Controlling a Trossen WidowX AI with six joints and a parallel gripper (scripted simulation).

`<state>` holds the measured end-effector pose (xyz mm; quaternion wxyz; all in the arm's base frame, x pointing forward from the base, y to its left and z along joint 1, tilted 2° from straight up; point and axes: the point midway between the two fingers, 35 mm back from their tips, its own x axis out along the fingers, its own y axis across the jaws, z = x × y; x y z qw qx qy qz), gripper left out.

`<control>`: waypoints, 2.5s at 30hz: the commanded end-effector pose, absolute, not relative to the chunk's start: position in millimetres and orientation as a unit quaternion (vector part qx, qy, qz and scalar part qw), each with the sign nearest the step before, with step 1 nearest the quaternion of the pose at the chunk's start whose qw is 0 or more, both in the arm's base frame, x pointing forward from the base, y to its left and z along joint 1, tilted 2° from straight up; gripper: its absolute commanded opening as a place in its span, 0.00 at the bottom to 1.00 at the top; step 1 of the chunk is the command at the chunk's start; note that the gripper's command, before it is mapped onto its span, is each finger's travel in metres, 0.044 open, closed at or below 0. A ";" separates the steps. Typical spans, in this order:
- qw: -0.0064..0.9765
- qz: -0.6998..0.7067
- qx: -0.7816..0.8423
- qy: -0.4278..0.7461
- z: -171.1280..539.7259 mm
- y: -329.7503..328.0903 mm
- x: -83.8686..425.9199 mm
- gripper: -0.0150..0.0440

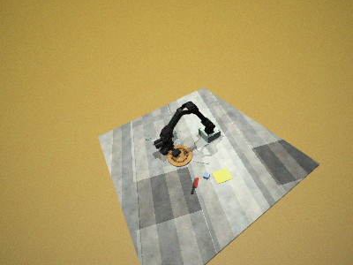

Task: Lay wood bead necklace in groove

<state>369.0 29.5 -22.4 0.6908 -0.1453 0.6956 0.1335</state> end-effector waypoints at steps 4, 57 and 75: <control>0.690 0.134 -0.147 0.695 -21.7 29.3 369.3 1.00; 0.699 0.093 -0.105 0.701 -27.7 26.0 358.7 0.41; 0.699 0.093 -0.105 0.701 -27.7 26.0 358.7 0.25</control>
